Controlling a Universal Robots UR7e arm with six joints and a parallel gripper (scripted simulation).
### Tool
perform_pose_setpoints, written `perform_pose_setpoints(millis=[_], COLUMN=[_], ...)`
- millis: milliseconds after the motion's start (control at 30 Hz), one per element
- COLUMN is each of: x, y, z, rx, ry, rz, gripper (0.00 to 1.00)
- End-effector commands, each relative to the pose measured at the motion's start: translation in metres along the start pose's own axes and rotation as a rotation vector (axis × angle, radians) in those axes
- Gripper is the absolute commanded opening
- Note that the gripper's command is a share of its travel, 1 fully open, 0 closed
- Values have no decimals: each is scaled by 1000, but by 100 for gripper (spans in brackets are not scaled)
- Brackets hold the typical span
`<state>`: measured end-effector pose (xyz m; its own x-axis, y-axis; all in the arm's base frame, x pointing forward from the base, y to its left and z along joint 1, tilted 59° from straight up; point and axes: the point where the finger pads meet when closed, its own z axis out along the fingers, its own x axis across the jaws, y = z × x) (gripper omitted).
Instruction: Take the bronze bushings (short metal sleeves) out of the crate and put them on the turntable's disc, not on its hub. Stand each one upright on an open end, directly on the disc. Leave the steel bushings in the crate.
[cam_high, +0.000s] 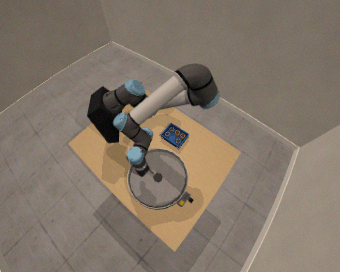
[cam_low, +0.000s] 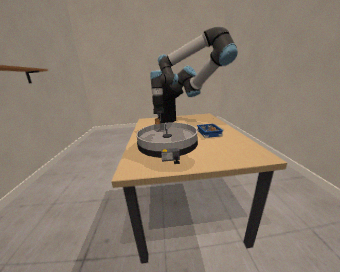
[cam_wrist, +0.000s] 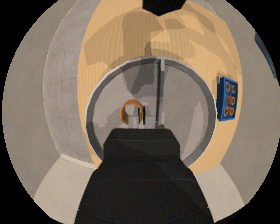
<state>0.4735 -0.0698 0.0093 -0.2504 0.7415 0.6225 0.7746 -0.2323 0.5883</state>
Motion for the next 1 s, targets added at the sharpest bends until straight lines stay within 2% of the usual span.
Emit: perform_pose_setpoints(millis=[0,767,967], x=[0,0,0], y=[0,0,0], z=[0,0,11], rx=[-1,-1,-1], ry=[-1,-1,-1], rz=[0,0,0], gripper=[0,0,0])
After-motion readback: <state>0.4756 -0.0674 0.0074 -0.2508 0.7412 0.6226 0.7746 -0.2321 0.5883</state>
